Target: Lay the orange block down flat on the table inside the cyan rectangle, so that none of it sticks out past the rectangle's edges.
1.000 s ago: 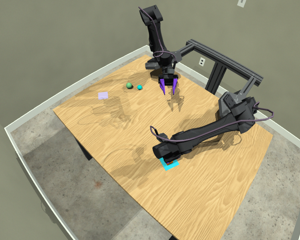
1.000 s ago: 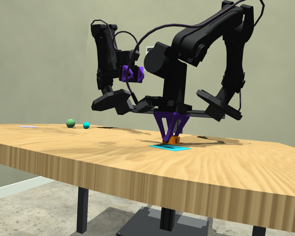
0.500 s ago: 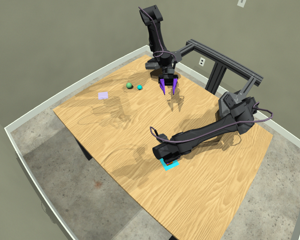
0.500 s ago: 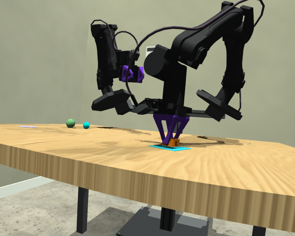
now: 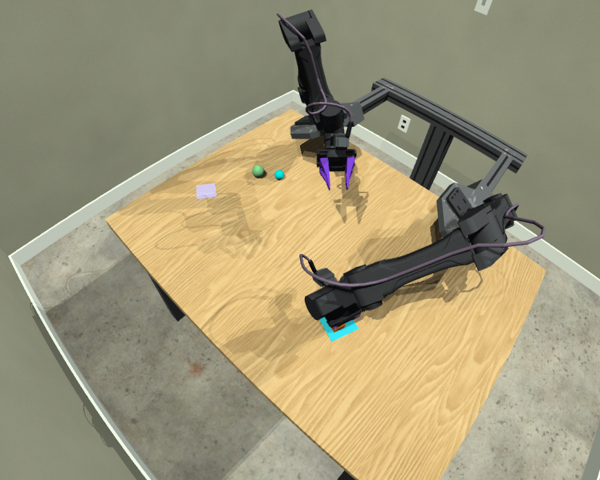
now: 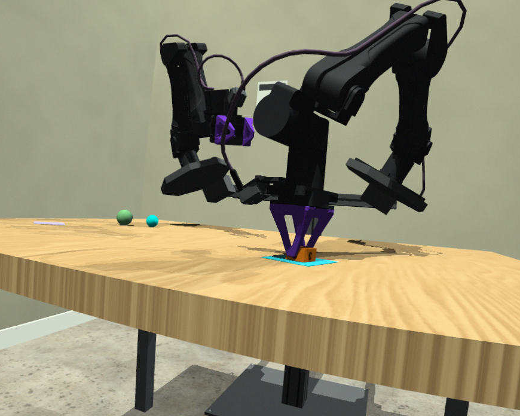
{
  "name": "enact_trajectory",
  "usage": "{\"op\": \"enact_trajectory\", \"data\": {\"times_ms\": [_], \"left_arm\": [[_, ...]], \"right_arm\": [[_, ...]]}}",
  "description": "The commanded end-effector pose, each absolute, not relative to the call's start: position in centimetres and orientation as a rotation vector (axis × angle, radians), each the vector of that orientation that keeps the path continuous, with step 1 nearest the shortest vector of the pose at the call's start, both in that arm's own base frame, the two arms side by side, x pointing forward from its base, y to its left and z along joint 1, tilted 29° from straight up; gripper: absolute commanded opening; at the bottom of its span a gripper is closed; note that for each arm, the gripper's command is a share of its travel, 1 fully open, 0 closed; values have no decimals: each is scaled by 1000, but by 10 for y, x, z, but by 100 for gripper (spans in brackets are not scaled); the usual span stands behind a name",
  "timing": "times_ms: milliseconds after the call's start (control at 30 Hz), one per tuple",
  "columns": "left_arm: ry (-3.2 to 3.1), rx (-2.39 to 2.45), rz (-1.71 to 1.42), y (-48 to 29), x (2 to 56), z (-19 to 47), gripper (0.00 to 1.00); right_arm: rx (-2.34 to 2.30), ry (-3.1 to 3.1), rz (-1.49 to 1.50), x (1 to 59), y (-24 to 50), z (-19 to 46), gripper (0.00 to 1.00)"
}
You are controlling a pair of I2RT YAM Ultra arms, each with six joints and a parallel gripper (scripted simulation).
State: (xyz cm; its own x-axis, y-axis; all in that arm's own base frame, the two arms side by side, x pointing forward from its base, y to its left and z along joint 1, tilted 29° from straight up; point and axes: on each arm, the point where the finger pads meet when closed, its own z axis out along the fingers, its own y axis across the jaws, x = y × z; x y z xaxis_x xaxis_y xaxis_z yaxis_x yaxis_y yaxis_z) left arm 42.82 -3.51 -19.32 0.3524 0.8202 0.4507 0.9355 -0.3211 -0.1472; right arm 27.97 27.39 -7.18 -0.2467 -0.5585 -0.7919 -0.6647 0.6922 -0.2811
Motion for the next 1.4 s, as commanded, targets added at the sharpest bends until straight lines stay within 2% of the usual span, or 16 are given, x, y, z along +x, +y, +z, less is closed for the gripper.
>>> {"op": "enact_trajectory", "data": {"times_ms": [0, 67, 100, 167, 200, 233, 267, 833, 967, 1133, 1367], "left_arm": [[-1514, -2242, -392, -42, 420, -191, 27], [-1514, -2242, -392, -42, 420, -191, 27], [-1514, -2242, -392, -42, 420, -191, 38], [-1514, -2242, -392, -42, 420, -191, 38], [-1514, -2242, -392, -42, 420, -191, 43], [-1514, -2245, -387, -43, 420, -190, 54], [-1521, -2252, -393, -46, 423, -185, 55], [-1550, -2276, -434, -57, 427, -155, 55], [-1558, -2281, -442, -65, 431, -141, 100], [-1558, -2282, -440, -79, 431, -115, 100], [-1521, -2244, -399, -67, 428, -134, 100]], "right_arm": [[-948, 1907, 149, 281, 279, -68, 46], [-948, 1907, 149, 281, 279, -68, 46], [-948, 1907, 149, 281, 279, -68, 46], [-948, 1907, 149, 281, 279, -68, 46], [-948, 1907, 149, 281, 279, -68, 46], [-948, 1907, 149, 281, 279, -68, 46], [-948, 1907, 149, 281, 279, -68, 46], [-948, 1907, 149, 281, 279, -68, 46], [-948, 1907, 149, 281, 279, -68, 46], [-948, 1907, 149, 281, 279, -68, 46], [-948, 1907, 149, 281, 279, -68, 46]]}}
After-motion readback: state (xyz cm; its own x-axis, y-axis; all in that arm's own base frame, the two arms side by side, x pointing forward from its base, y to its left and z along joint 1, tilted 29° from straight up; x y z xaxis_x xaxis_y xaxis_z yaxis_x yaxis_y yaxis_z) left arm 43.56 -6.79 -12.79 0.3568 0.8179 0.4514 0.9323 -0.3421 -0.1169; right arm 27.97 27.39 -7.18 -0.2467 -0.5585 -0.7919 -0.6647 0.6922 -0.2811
